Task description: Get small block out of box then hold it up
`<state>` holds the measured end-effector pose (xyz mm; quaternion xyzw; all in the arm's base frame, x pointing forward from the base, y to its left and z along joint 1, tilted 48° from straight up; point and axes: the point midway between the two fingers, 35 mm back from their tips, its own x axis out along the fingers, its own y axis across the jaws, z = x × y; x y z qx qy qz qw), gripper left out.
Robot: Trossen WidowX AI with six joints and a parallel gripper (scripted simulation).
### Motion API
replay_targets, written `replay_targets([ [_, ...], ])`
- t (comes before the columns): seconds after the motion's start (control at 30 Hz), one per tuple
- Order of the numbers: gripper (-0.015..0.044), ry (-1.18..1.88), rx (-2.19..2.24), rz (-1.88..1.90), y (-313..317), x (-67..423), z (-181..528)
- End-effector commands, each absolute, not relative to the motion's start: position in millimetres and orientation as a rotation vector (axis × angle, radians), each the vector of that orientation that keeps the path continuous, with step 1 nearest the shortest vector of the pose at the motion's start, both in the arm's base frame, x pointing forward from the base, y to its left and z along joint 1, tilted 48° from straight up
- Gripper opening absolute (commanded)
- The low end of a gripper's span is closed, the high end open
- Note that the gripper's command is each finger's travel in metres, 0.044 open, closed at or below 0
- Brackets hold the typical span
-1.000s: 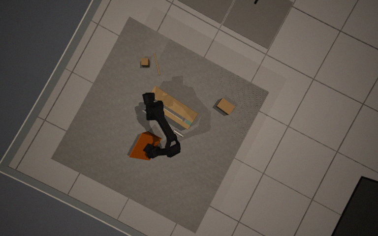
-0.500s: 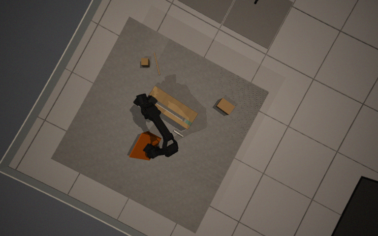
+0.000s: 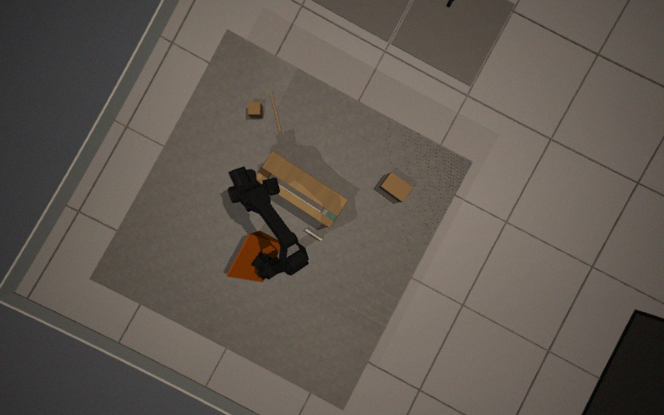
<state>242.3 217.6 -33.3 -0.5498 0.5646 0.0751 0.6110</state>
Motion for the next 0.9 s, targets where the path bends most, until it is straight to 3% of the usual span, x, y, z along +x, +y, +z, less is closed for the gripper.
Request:
replay_targets([
  [0.0,0.0285,1.236,-2.156,0.742,218.5,230.4,-42.7],
  [0.87,0.0285,0.734,-3.316,1.845,226.0,213.3,-49.0],
])
